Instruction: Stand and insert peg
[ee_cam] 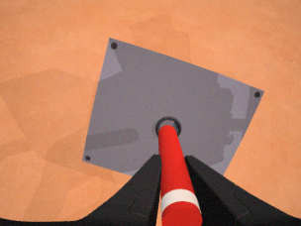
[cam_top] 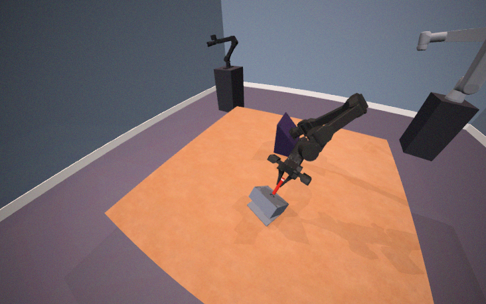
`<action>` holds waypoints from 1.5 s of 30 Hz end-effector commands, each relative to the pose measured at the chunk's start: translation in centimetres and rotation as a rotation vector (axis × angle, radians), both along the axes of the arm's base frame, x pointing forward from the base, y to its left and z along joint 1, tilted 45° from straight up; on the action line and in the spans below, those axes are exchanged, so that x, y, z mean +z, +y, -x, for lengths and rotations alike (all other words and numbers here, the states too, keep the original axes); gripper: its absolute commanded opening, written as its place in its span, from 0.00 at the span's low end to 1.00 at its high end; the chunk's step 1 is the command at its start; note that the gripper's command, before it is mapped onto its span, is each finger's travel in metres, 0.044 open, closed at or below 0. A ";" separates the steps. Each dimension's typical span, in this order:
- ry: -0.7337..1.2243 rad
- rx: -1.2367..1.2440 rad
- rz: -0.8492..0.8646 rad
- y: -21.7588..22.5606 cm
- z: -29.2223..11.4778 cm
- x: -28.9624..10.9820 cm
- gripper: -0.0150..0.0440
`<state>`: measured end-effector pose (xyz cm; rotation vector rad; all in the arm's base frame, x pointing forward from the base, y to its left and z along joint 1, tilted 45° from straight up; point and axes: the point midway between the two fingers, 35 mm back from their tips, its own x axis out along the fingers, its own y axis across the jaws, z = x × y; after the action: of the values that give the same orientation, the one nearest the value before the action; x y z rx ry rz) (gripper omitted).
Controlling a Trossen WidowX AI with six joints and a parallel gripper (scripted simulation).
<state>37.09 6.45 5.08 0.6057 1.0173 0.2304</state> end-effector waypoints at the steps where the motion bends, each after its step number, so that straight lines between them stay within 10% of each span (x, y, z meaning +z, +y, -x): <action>1: 0.000 0.001 0.000 0.0 0.0 0.0 0.25; 45: -0.001 0.001 0.000 0.7 -1.1 -1.7 0.25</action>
<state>37.97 7.07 3.73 0.6034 1.0151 0.2377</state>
